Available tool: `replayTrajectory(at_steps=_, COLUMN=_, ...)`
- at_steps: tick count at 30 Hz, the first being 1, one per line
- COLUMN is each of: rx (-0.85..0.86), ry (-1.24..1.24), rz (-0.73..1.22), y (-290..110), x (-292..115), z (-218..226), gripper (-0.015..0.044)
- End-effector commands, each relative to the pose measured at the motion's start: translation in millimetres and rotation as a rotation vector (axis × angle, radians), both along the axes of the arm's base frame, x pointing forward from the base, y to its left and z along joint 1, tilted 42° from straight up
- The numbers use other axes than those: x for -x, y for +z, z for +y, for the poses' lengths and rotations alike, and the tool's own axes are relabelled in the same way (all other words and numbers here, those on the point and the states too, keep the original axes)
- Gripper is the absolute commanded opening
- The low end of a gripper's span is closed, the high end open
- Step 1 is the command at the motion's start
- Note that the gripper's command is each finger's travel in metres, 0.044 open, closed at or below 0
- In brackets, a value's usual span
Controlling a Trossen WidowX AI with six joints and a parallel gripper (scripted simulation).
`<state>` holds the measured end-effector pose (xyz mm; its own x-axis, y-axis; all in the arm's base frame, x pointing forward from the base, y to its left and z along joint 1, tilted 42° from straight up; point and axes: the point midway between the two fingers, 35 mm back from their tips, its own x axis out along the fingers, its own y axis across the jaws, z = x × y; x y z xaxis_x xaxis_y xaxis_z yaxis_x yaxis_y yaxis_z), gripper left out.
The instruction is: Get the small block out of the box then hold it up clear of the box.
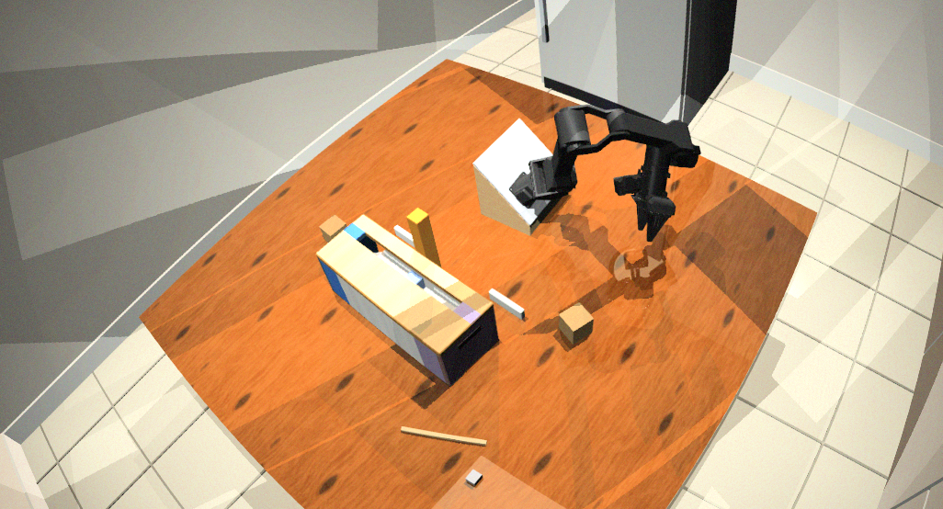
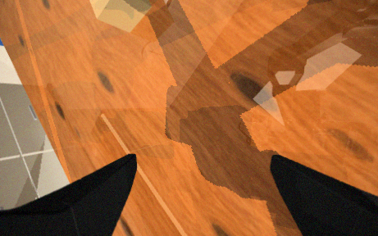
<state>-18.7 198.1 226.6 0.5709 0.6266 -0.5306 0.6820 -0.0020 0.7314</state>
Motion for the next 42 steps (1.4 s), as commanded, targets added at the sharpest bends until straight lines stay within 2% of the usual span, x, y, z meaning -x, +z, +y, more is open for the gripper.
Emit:
replayTrajectory(at_steps=1, rx=-0.001, ry=-0.004, rz=0.004, y=-0.1, x=-0.2, z=0.1, gripper=0.04)
replayTrajectory(at_steps=8, rx=-0.087, ry=-0.274, rz=0.229, y=-6.9, x=-14.4, z=8.8, gripper=0.04)
replayTrajectory(at_steps=21, rx=-0.398, ry=-0.913, rz=0.67, y=-12.5, x=-58.3, z=28.9, gripper=0.04)
replayTrajectory(at_steps=31, rx=-0.791, ry=-1.433, rz=0.973, y=-4.7, x=-113.1, z=39.9, gripper=0.04)
replayTrajectory(at_steps=42, rx=-1.392, ry=-1.973, rz=1.273, y=12.6, x=-195.7, z=35.4, gripper=0.04)
